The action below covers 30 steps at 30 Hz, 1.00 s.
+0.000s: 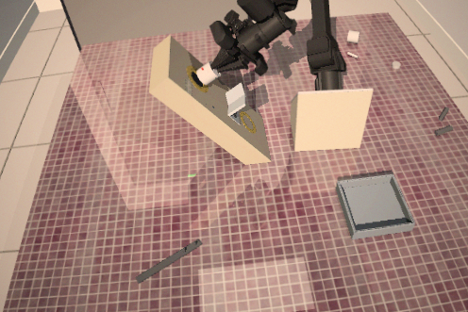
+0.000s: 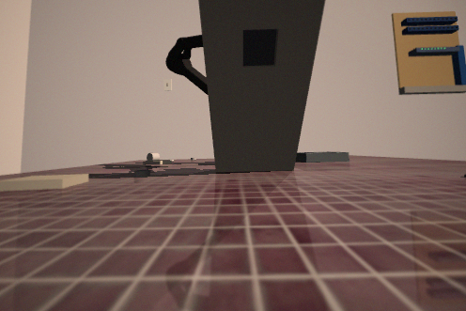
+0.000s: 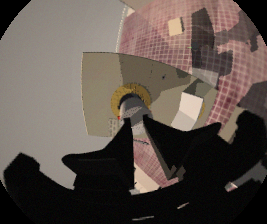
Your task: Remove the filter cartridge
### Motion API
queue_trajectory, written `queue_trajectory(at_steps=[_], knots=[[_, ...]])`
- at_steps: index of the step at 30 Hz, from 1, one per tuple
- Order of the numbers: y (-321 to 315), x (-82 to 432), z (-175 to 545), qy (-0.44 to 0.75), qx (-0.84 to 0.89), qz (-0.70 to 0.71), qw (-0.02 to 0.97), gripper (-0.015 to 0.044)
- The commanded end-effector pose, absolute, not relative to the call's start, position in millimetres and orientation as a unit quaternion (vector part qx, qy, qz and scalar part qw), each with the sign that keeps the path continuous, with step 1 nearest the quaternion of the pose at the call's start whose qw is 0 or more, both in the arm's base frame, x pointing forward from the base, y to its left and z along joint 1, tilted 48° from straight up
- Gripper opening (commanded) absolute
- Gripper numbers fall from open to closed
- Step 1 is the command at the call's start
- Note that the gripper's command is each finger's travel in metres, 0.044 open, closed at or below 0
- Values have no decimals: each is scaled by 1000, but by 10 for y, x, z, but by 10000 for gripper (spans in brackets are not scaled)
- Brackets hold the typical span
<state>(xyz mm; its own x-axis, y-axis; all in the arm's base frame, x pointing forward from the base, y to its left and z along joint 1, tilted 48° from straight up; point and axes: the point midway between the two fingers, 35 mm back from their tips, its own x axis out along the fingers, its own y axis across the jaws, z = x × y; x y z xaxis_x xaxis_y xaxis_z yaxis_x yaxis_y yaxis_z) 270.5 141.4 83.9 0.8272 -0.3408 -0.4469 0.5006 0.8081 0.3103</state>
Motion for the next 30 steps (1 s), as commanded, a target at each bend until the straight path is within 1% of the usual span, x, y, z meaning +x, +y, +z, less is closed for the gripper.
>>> queue_trajectory(at_steps=[1, 28, 30], knots=[[1445, 2630, 924, 182, 212, -223, 934, 0], [904, 2293, 471, 182, 211, -223, 934, 0], [936, 2314, 491, 183, 209, -225, 934, 52]])
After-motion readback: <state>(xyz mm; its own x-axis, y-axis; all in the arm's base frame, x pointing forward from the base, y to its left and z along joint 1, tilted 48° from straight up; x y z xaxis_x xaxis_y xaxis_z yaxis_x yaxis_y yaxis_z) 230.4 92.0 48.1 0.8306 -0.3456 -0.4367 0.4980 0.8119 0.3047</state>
